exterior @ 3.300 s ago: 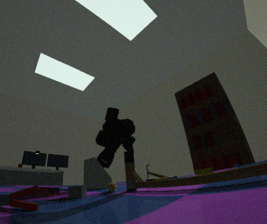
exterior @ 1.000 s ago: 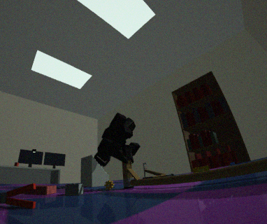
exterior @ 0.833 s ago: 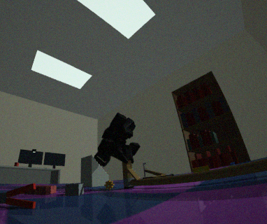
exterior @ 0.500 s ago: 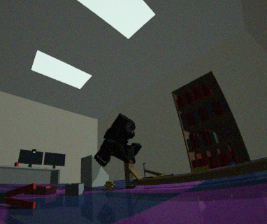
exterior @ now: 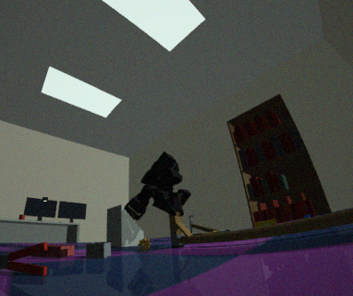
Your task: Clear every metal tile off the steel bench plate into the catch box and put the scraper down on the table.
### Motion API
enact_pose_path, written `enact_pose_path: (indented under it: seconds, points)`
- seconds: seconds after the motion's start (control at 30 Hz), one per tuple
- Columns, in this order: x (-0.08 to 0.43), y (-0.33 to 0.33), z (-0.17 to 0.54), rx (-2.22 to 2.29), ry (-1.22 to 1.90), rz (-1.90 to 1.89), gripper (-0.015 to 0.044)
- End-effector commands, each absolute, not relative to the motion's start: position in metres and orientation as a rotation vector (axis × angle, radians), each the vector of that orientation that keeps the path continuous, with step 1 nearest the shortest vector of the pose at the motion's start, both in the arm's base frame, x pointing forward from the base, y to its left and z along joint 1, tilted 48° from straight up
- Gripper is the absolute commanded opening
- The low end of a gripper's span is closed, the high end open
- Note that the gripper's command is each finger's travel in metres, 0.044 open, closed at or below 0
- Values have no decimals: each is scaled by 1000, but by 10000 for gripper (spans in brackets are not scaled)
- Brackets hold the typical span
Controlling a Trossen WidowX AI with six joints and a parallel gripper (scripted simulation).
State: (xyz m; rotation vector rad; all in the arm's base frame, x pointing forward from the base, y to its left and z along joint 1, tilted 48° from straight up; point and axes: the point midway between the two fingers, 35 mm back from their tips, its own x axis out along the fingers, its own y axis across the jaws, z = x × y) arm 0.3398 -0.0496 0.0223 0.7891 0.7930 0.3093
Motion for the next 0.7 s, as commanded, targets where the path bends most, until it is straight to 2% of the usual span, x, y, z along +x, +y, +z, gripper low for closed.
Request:
enact_pose_path:
  seconds: [0.0,0.67]
  points:
    - [341,-47,29,782,784,310,0]
    - [337,-30,48,780,781,316,0]
